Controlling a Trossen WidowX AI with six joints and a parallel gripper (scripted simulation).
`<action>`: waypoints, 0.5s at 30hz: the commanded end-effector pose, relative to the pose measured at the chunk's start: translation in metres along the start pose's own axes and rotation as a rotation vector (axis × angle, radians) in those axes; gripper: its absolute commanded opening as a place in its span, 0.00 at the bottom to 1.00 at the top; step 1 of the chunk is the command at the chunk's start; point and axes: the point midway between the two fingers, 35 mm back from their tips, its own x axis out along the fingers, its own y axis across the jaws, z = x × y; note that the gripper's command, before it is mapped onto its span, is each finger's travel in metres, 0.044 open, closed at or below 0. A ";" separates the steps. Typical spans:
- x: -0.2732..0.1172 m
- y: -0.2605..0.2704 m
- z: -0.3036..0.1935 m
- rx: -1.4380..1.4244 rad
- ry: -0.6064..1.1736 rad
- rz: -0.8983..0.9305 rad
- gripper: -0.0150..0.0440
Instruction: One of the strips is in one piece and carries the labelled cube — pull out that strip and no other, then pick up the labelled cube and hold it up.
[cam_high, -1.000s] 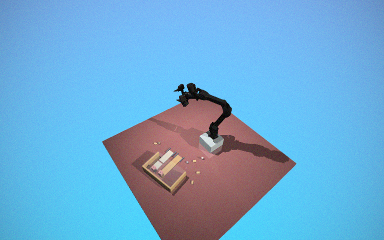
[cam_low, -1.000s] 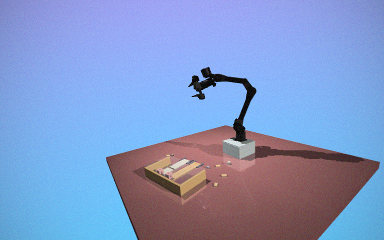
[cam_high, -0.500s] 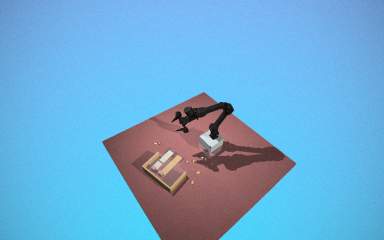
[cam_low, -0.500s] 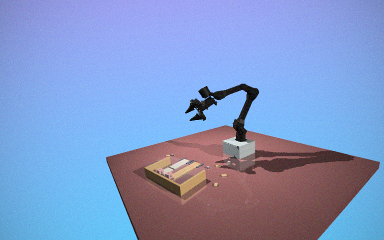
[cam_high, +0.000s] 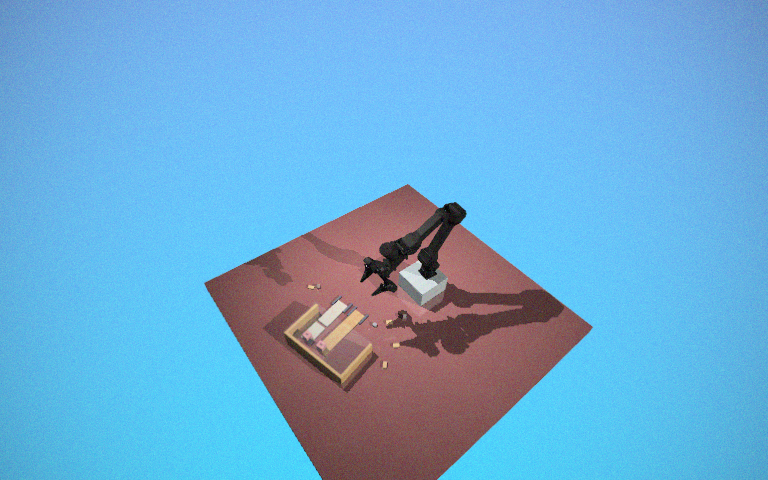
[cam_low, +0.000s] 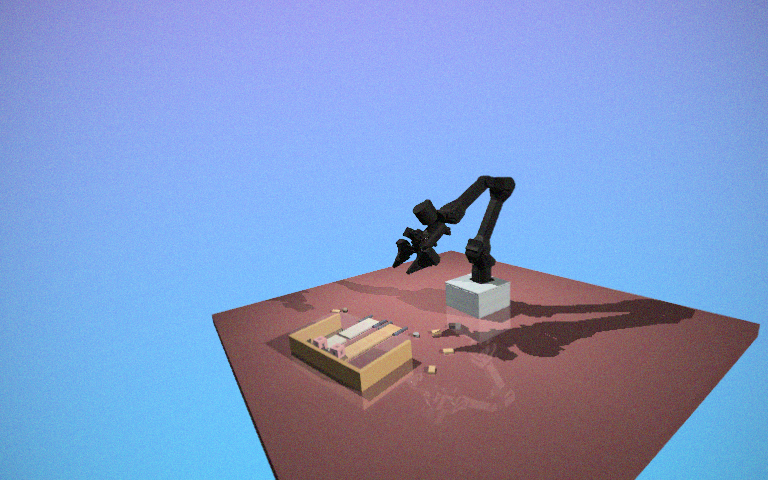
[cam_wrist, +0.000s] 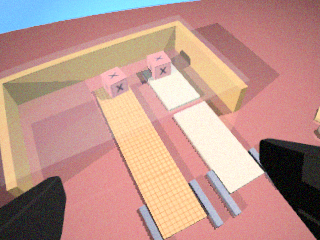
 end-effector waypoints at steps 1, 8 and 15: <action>0.000 0.003 -0.002 0.011 -0.001 0.010 0.93; 0.000 0.003 -0.002 0.011 -0.001 0.010 0.93; 0.015 0.000 0.000 -0.024 0.109 0.006 0.75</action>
